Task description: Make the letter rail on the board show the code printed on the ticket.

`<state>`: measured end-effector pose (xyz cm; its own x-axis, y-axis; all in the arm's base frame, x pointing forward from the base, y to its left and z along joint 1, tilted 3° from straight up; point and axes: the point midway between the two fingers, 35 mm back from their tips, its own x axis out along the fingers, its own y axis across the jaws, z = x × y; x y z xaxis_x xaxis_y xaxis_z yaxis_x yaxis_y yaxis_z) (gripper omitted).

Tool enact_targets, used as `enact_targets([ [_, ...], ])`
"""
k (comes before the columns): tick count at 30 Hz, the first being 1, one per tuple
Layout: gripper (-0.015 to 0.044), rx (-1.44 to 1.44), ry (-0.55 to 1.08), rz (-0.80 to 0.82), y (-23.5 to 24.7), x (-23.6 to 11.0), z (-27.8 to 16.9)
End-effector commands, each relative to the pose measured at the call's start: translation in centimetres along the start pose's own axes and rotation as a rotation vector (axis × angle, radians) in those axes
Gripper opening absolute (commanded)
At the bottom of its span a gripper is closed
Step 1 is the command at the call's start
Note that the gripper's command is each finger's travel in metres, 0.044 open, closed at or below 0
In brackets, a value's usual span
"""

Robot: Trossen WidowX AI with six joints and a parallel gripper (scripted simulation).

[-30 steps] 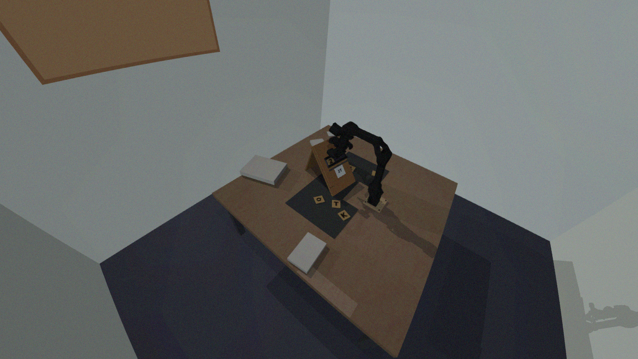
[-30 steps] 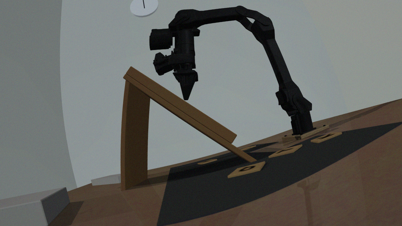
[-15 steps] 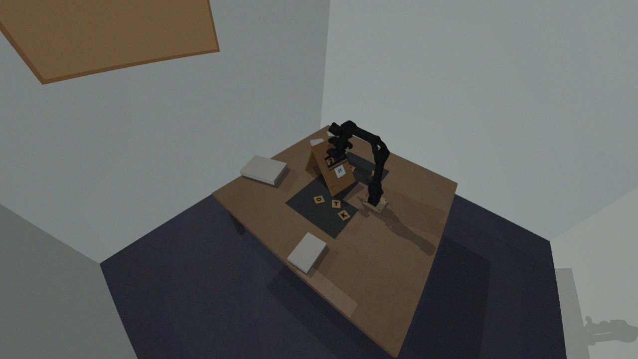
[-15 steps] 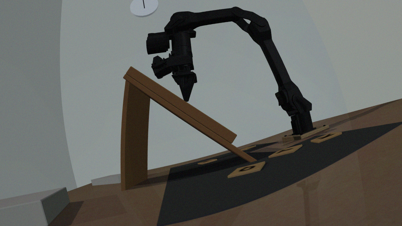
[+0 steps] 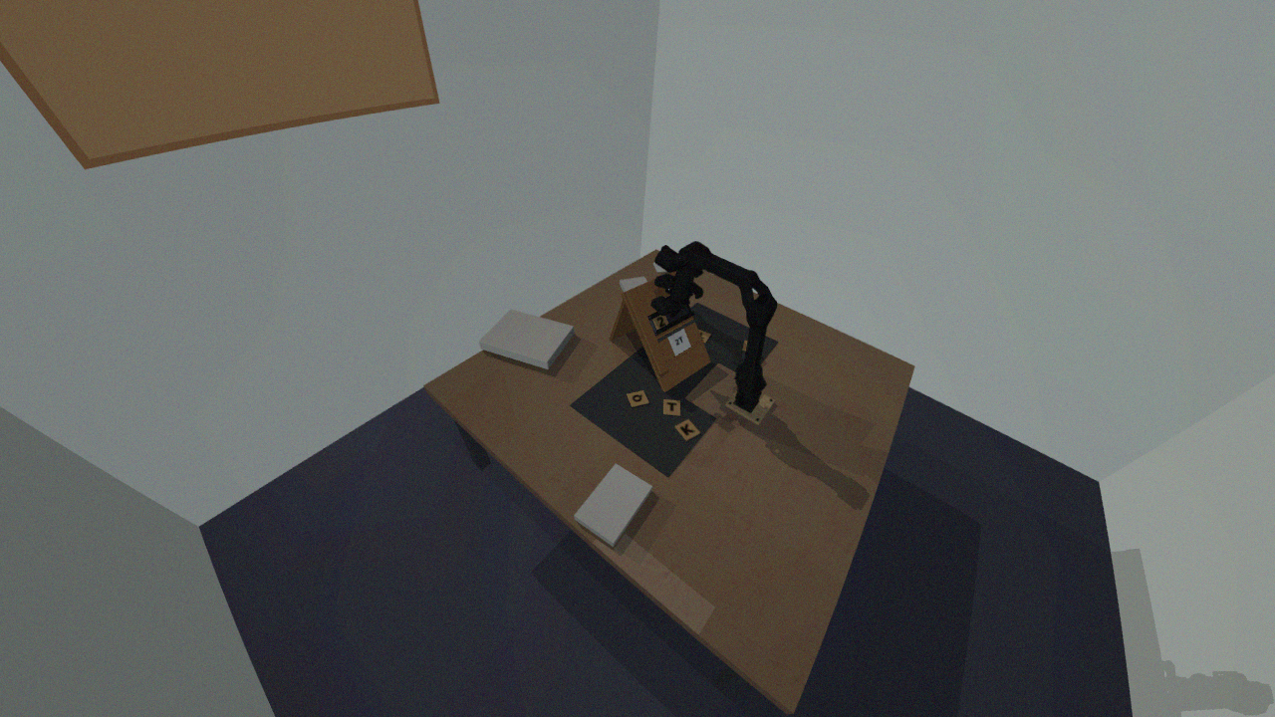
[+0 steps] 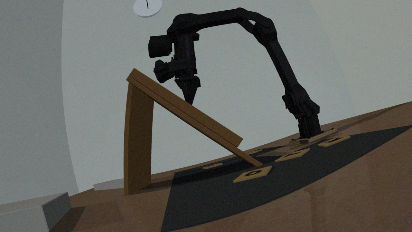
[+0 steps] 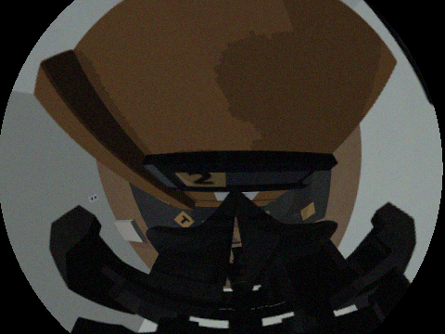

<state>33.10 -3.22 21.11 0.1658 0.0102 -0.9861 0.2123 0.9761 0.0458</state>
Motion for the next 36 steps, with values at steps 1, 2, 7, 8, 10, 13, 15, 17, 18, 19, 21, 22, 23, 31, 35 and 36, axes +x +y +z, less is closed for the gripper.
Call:
enact_targets([
  [1, 0.0, -0.004, 0.001, 0.003, 0.1, 0.2, 0.2],
  [2, 0.0, -0.004, 0.001, 0.003, 0.1, 0.2, 0.2],
  [7, 0.0, -0.004, 0.001, 0.003, 0.1, 0.4, 0.4],
  [8, 0.0, -0.004, 0.001, 0.003, 0.1, 0.5, 0.4],
  [10, 0.0, -0.004, 0.001, 0.003, 0.1, 0.5, 0.5],
  [13, 0.0, -0.004, 0.0, 0.003, 0.1, 0.6, 0.6],
  [15, 0.0, -0.004, 0.0, 0.003, 0.1, 0.7, 0.6],
  [17, 0.0, -0.004, 0.0, 0.003, 0.1, 0.8, 0.7],
  [18, 0.0, -0.004, 0.0, 0.003, 0.1, 0.8, 0.7],
  [19, 0.0, -0.004, 0.0, 0.003, 0.1, 0.9, 0.8],
  [21, 0.0, -0.004, 0.0, 0.003, 0.1, 0.9, 0.8],
  [22, 0.0, -0.004, 0.0, 0.003, 0.1, 1.0, 0.9],
  [23, 0.0, -0.004, 0.0, 0.003, 0.1, 1.0, 0.9],
  [31, 0.0, -0.004, 0.0, 0.003, 0.1, 1.3, 1.2],
  [35, 0.0, -0.004, 0.0, 0.003, 0.1, 1.4, 1.3],
  [36, 0.0, -0.004, 0.0, 0.003, 0.1, 1.5, 1.3],
])
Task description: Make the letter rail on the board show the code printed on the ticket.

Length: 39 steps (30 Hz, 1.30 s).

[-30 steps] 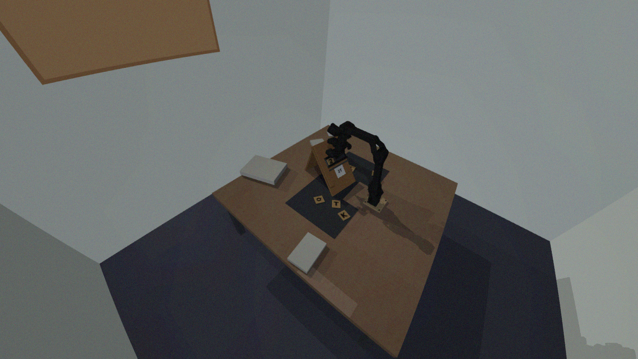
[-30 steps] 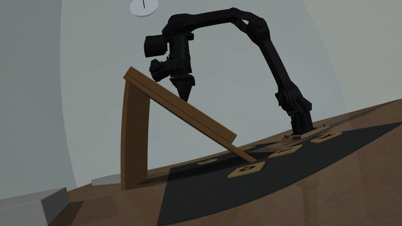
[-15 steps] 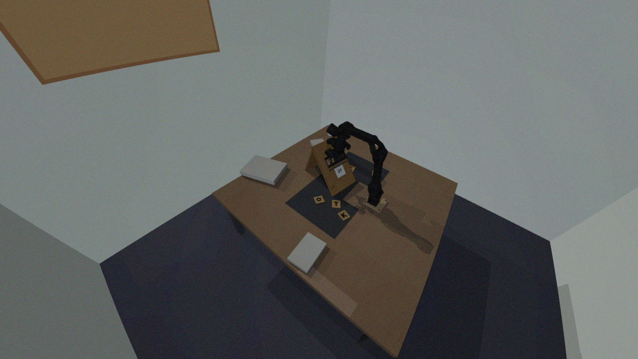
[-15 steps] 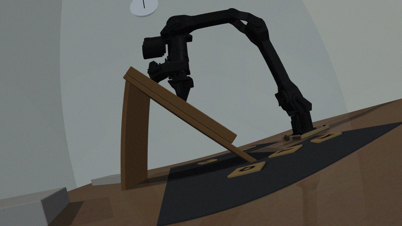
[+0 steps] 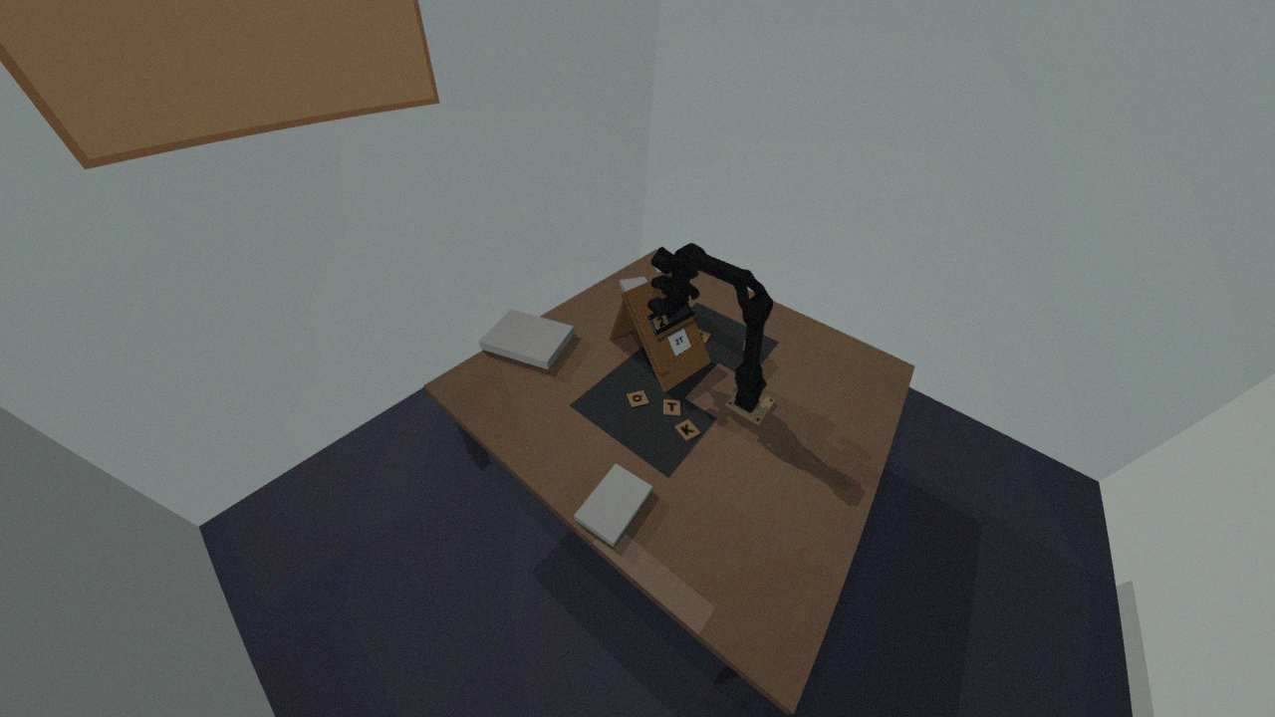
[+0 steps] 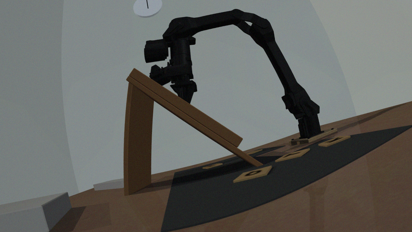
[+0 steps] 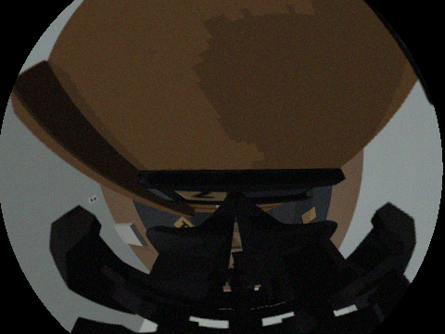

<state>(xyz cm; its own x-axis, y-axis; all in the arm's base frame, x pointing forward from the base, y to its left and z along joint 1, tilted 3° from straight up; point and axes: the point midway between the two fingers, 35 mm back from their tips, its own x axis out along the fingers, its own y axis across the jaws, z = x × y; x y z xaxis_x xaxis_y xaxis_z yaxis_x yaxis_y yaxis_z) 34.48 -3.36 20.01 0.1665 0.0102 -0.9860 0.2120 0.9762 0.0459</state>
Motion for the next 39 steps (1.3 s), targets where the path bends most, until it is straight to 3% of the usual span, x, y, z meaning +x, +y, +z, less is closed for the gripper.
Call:
enact_targets([
  [1, 0.0, -0.003, 0.0, 0.003, 0.0, 0.1, 0.1],
  [39, 0.0, -0.003, 0.001, 0.004, 1.3, 0.0, 0.0],
])
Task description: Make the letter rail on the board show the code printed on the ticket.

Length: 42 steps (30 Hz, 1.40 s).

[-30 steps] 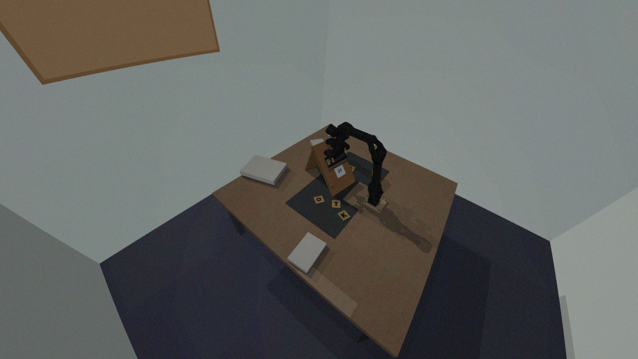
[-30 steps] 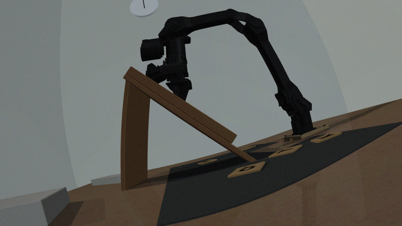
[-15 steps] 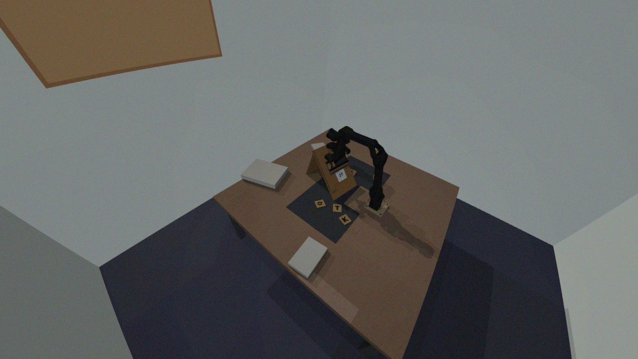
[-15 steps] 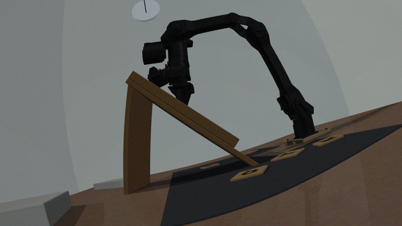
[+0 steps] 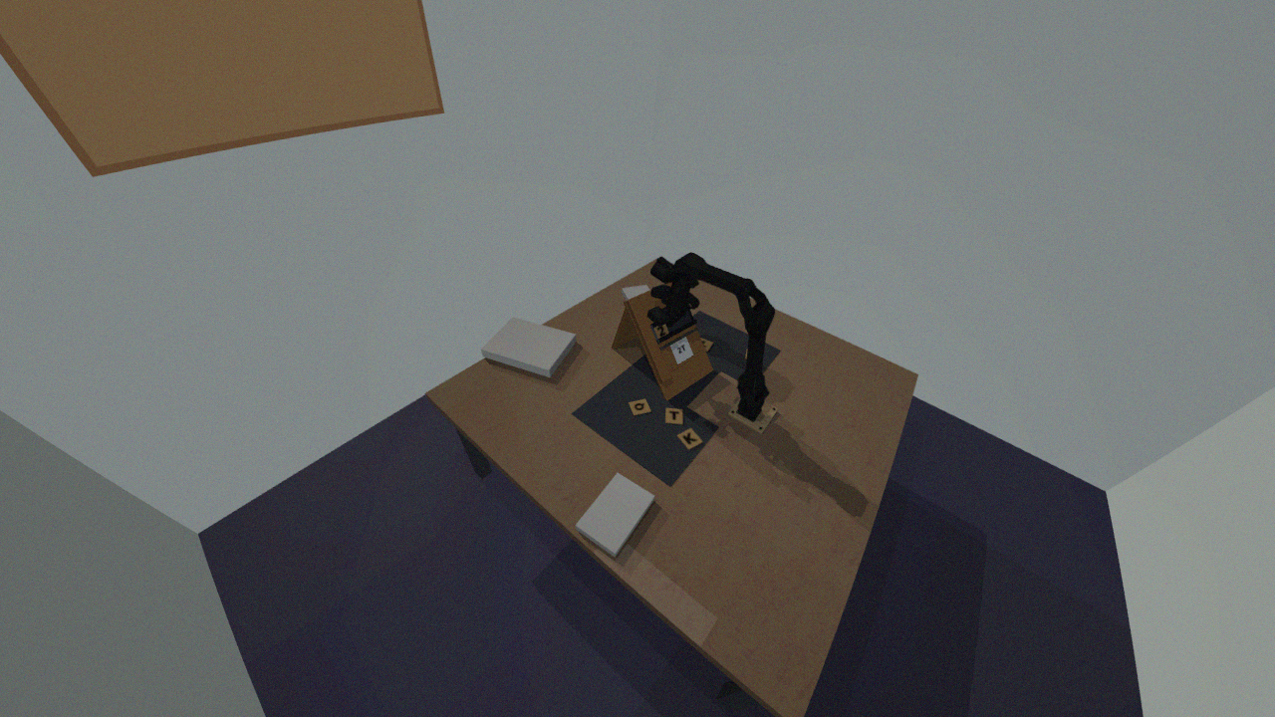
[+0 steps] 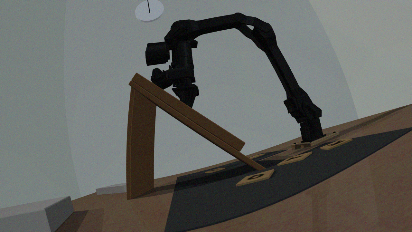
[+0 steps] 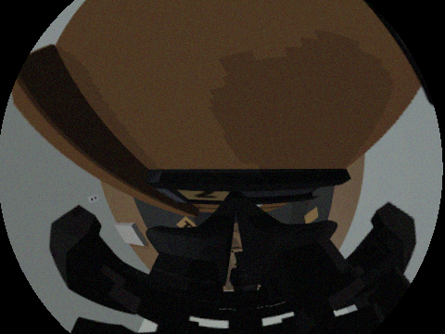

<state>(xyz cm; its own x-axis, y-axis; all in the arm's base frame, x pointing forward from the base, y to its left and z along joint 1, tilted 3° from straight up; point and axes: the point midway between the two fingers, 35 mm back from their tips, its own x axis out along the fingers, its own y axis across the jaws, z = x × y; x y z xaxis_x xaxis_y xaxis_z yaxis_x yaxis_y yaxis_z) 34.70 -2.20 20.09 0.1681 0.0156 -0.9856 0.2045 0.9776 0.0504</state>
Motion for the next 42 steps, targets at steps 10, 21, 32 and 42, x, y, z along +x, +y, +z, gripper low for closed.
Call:
enact_targets([
  [10, 0.0, 0.004, 0.001, -0.001, 0.4, 0.0, 0.0],
  [21, 0.0, 0.004, 0.002, -0.002, 0.1, -0.9, -0.7],
  [32, 0.0, 0.004, 0.003, -0.002, 0.2, -2.2, -1.9],
  [42, 0.0184, -0.35, -0.12, 0.128, -3.2, -5.1, -4.0],
])
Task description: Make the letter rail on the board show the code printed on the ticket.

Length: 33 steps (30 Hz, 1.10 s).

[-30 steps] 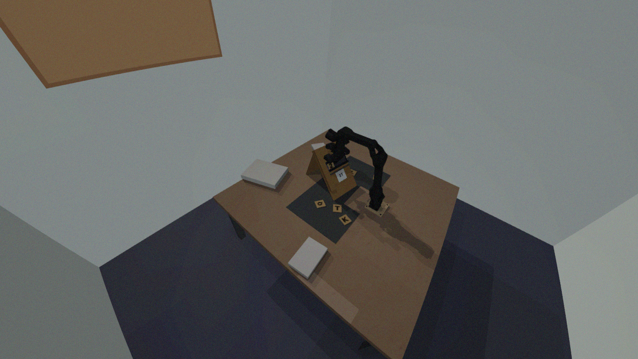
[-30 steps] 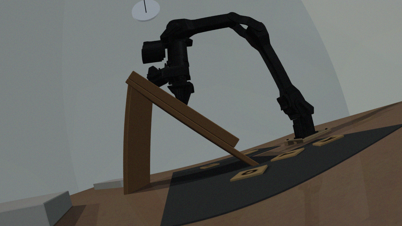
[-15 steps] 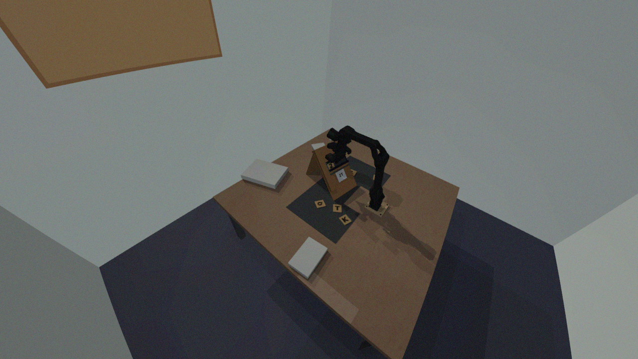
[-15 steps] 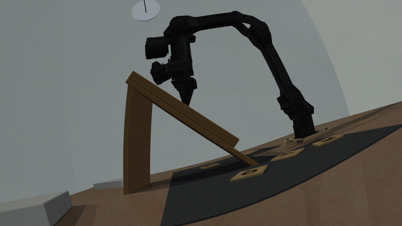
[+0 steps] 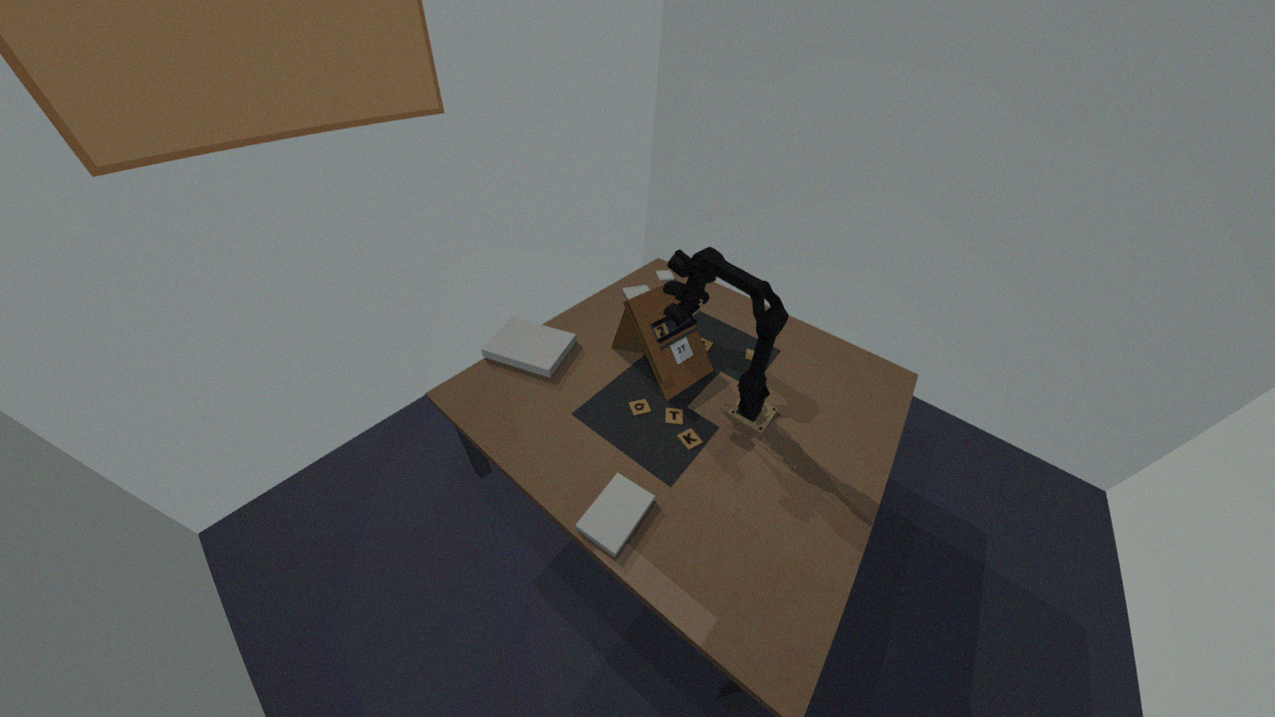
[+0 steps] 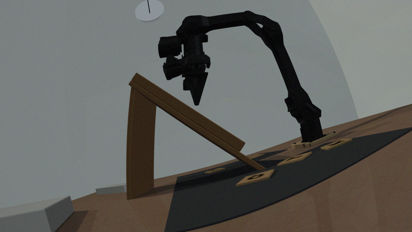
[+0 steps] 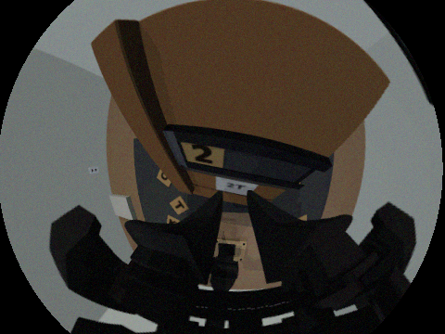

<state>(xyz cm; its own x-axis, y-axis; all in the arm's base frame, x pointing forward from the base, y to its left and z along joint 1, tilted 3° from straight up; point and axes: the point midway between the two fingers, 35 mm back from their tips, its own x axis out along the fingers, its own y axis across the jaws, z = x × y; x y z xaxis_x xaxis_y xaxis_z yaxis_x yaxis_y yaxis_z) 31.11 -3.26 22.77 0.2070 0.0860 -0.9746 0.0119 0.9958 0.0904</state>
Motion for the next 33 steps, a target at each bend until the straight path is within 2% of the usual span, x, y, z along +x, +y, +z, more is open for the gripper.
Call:
enact_targets([
  [1, 0.021, -0.237, -0.118, 0.061, -1.6, -2.6, -1.9],
  [6, 0.0341, -0.58, -0.303, 0.06, -2.9, -5.5, -4.4],
  [10, 0.044, -0.864, -0.457, -0.025, -3.3, -7.5, -6.5],
  [16, 0.044, -1.248, -0.637, -0.269, -3.0, -10.1, -9.1],
  [21, 0.044, -1.464, -0.677, -0.437, -2.6, -11.0, -10.2],
  [33, 0.044, -1.471, -0.678, -0.444, -2.6, -11.0, -10.2],
])
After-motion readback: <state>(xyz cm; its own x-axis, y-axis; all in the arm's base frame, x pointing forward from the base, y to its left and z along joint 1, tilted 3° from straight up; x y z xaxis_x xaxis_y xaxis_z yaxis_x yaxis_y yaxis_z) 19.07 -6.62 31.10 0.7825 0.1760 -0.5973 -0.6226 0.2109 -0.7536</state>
